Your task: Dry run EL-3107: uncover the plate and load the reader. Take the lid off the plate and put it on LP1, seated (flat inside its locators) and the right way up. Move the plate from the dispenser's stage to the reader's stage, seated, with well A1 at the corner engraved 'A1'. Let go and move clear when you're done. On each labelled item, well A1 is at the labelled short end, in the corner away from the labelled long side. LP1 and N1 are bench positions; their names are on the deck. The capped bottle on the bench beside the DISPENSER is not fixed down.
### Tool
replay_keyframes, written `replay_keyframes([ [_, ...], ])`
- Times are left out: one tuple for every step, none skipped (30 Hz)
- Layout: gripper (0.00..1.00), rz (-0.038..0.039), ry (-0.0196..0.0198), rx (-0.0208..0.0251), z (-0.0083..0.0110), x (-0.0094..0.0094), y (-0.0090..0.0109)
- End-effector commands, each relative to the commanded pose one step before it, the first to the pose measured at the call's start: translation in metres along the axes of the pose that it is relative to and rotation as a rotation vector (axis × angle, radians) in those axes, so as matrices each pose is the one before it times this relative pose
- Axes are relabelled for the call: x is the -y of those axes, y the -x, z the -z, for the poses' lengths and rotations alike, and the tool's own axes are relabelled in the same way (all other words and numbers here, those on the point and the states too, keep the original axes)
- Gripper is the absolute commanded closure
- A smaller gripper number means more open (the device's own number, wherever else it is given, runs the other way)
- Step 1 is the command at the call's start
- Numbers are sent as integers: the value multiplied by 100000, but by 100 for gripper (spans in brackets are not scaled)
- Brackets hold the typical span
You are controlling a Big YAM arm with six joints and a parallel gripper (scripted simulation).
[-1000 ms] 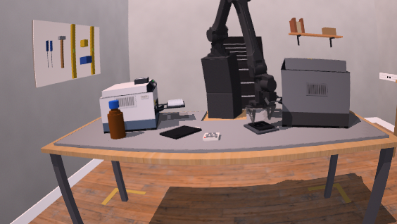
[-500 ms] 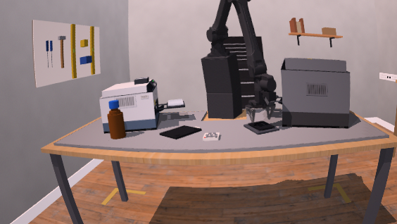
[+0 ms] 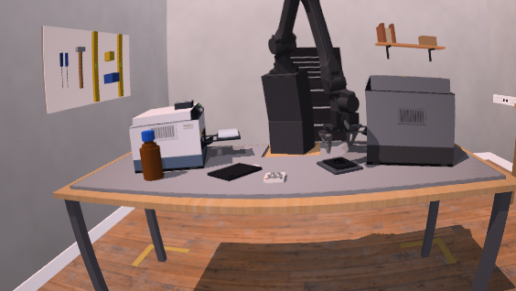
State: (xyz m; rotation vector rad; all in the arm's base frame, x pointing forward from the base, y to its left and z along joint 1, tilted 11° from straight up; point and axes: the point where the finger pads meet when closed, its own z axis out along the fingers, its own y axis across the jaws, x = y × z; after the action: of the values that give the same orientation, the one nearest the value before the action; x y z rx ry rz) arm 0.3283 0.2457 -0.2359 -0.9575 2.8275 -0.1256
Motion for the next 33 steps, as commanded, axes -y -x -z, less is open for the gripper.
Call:
replay_keyframes([
  [0,-514,87,2060,2021,-597,939],
  [0,0,0,0,0,0,0],
  [0,0,0,0,0,0,0],
  [0,-96,-85,141,-194,192,119],
  [0,-426,-33,130,147,133,32],
  [0,-285,-107,-851,172,155,-336],
  [0,-318,-29,-361,319,156,-141],
  [0,-355,-53,-111,355,162,-54],
  [0,-104,4,69,382,2,3],
  [0,24,10,144,373,-8,39],
  [0,408,67,274,380,-176,89],
  [0,387,66,265,361,-178,80],
  [0,403,93,297,359,-189,129],
  [0,51,50,527,311,-75,311],
  [0,67,40,416,319,-68,256],
  [0,113,4,-23,256,-44,-7],
  [0,134,4,-305,273,-31,-165],
  [0,-4,-29,-381,270,-28,-214],
  [0,0,0,0,0,0,0],
  [0,0,0,0,0,0,0],
  [0,-31,-136,-869,-285,232,-395],
  [0,-370,-111,-723,148,176,-264],
  [0,-330,-103,-697,168,157,-255],
  [0,-22,6,-476,215,-15,-206],
  [0,48,17,-168,-69,-21,-74],
  [0,-6,34,295,-150,-26,60],
  [0,-58,69,751,-91,-42,372],
  [0,336,53,563,-98,-37,303],
  [0,371,23,173,-125,-22,65],
  [0,382,18,97,-131,-20,17],
  [0,384,16,79,-132,-19,4],
  [0,344,33,371,-31,-11,110],
  [0,341,33,394,-23,-10,118],
])
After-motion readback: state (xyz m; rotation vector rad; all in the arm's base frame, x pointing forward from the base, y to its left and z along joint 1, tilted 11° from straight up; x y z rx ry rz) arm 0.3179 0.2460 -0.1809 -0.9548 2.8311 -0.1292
